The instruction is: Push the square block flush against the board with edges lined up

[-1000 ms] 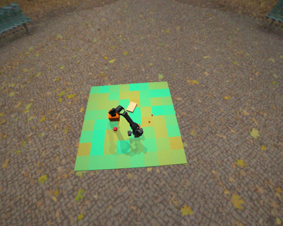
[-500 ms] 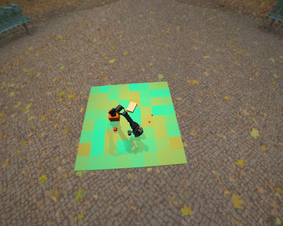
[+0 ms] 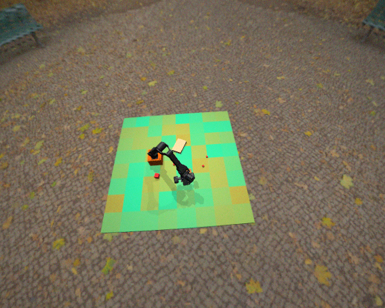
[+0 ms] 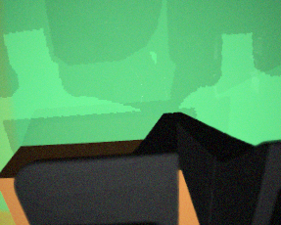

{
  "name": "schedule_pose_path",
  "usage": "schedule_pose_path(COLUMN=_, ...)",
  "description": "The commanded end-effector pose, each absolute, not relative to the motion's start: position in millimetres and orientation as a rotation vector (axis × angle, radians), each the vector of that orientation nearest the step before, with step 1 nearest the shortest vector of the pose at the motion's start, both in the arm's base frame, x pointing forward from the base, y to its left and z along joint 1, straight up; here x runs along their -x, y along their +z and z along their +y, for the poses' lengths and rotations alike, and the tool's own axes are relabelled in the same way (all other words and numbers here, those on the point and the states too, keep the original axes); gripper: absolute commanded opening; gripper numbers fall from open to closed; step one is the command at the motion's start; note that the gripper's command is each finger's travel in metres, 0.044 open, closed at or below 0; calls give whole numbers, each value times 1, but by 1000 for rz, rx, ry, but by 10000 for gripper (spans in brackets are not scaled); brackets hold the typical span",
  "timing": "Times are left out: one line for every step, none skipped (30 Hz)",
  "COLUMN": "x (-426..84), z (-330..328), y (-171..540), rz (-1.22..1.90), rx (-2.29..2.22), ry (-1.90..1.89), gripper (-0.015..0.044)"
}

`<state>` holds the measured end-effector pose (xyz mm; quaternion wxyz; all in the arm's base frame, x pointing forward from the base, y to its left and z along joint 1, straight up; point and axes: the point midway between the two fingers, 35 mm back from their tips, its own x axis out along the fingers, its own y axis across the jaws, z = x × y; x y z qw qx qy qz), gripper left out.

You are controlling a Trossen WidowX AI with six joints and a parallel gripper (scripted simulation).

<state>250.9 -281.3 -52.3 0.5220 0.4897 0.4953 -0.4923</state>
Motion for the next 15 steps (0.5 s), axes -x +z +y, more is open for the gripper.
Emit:
schedule_pose_path(x=-250, z=-275, y=-55, rz=1195, rx=-1180, ry=-1179, gripper=0)
schedule_pose_path(x=-250, z=-274, y=-55, rz=1195, rx=-1180, ry=-1179, gripper=0)
schedule_pose_path(x=-250, z=-273, y=-55, rz=1195, rx=-1180, ry=-1179, gripper=0)
schedule_pose_path(x=-250, z=-272, y=-55, rz=1195, rx=-1181, ry=-1179, gripper=0)
schedule_pose_path(x=-250, z=-271, y=-55, rz=1195, rx=-1181, ry=-1179, gripper=0)
schedule_pose_path(x=-250, z=-270, y=-55, rz=1195, rx=-1181, ry=-1178, gripper=0)
schedule_pose_path(x=-251, z=-269, y=-55, rz=1195, rx=-1181, ry=-1178, gripper=0)
schedule_pose_path(x=-251, z=-268, y=-55, rz=1195, rx=-1181, ry=-1178, gripper=0)
schedule_pose_path(x=-251, z=-267, y=-55, rz=1195, rx=-1181, ry=-1178, gripper=0)
schedule_pose_path(x=-251, z=-266, y=-55, rz=1195, rx=-1181, ry=-1178, gripper=0)
schedule_pose_path(x=-251, z=-265, y=-55, rz=1195, rx=-1181, ry=-1178, gripper=0)
schedule_pose_path(x=-251, z=-264, y=-55, rz=1195, rx=-1181, ry=-1178, gripper=0)
schedule_pose_path(x=-251, z=-263, y=-55, rz=1196, rx=-1181, ry=-1178, gripper=0)
schedule_pose_path(x=-251, z=-262, y=-55, rz=1196, rx=-1181, ry=-1178, gripper=0)
schedule_pose_path(x=-251, z=-261, y=-55, rz=1196, rx=-1181, ry=-1178, gripper=0)
